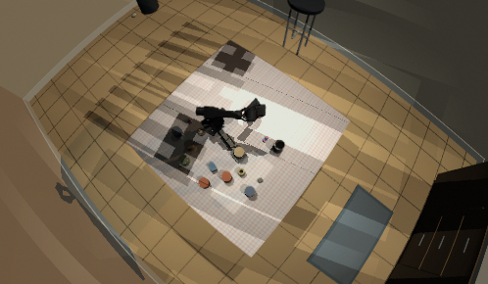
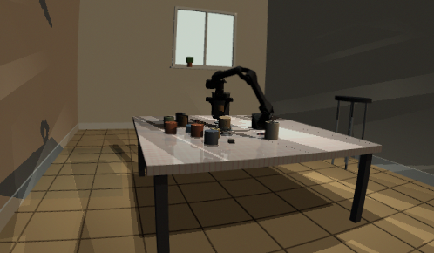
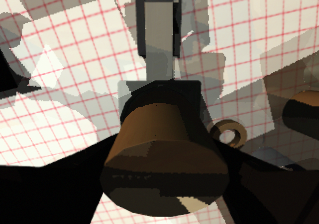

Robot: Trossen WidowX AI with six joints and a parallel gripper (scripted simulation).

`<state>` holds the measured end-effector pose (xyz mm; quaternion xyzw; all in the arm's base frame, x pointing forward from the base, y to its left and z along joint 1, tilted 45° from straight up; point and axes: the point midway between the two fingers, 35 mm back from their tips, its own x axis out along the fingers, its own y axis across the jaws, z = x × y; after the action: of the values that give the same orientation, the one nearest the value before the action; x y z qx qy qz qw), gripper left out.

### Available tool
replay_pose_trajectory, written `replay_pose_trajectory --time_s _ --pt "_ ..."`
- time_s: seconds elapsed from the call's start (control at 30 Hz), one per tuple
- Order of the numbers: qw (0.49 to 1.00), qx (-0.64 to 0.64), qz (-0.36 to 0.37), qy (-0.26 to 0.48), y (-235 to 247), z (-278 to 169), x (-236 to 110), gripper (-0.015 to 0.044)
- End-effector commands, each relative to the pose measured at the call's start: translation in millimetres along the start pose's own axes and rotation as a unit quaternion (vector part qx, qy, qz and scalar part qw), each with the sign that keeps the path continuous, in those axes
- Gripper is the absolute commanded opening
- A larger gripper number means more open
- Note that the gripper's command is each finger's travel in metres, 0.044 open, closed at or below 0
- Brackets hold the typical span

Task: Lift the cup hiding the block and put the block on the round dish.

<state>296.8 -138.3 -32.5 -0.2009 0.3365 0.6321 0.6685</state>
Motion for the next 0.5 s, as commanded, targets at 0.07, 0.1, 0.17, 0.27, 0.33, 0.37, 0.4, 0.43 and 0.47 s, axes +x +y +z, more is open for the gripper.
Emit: replay_pose_trajectory --time_s 0.07,0.1,0.17,0.27,0.33,0.37,0.4,0.43,0.47 --pt "1.0 -0.002 -0.012 0.011 -3.0 -6.7 -13.9 0.0" --pt "1.0 -0.001 -0.012 0.011 -3.0 -6.7 -15.2 0.0" --pt "1.0 -0.001 -0.012 0.011 -2.9 -6.7 -17.8 0.0" --pt "1.0 0.0 -0.012 0.011 -2.8 -6.6 -21.7 0.0" --pt "1.0 0.001 -0.013 0.011 -2.6 -6.6 -24.3 0.0" --pt "1.0 0.001 -0.013 0.011 -2.6 -6.5 -25.6 0.0" --pt "1.0 0.001 -0.013 0.012 -2.5 -6.5 -26.9 0.0" --pt "1.0 0.001 -0.013 0.012 -2.4 -6.5 -28.1 0.0" --pt "1.0 0.002 -0.013 0.012 -2.3 -6.4 -29.4 0.0"
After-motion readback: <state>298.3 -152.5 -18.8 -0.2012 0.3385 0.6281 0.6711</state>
